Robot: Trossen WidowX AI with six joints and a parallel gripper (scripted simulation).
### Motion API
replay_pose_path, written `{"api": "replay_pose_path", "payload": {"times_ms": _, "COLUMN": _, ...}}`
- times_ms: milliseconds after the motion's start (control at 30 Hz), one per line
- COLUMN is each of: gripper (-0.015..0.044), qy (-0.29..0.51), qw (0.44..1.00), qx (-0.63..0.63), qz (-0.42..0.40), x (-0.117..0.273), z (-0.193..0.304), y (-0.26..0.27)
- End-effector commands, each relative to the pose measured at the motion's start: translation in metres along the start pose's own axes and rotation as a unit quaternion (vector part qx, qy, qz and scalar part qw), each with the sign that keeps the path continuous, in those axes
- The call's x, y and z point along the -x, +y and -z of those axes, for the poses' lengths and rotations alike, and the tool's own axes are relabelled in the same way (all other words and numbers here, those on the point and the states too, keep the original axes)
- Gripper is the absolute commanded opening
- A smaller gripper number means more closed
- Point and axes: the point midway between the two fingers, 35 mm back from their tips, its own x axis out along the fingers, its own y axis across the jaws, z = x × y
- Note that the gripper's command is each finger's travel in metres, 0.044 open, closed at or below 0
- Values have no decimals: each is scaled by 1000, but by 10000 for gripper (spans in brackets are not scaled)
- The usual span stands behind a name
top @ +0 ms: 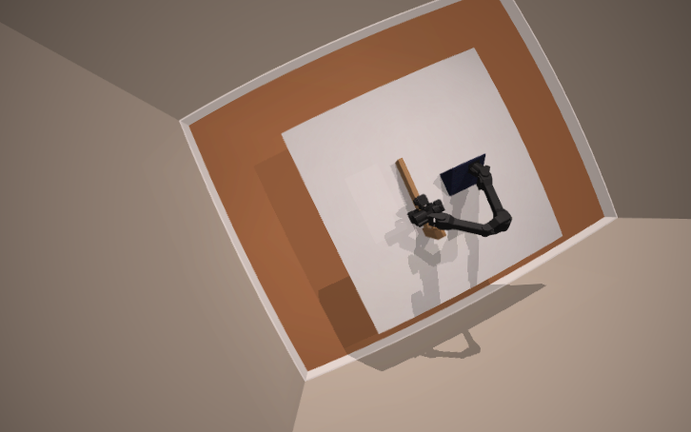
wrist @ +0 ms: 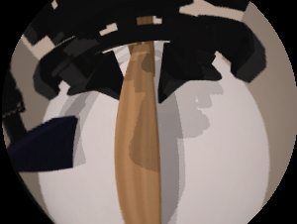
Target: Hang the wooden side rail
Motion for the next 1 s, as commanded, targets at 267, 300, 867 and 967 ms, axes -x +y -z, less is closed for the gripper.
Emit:
{"api": "replay_pose_path", "payload": {"times_ms": 267, "gripper": 440, "qy": 1, "qw": 1000, "qx": 1, "qz": -1, "x": 38, "z": 0, "y": 0}}
{"api": "replay_pose_path", "payload": {"times_ms": 300, "gripper": 440, "qy": 1, "qw": 1000, "qx": 1, "qz": -1, "x": 40, "z": 0, "y": 0}}
{"api": "replay_pose_path", "payload": {"times_ms": 867, "gripper": 440, "qy": 2, "qw": 1000, "qx": -4, "qz": -2, "x": 40, "z": -29, "y": 1}}
{"api": "replay_pose_path", "payload": {"times_ms": 967, "gripper": 440, "qy": 2, "qw": 1000, "qx": -4, "qz": -2, "x": 40, "z": -29, "y": 1}}
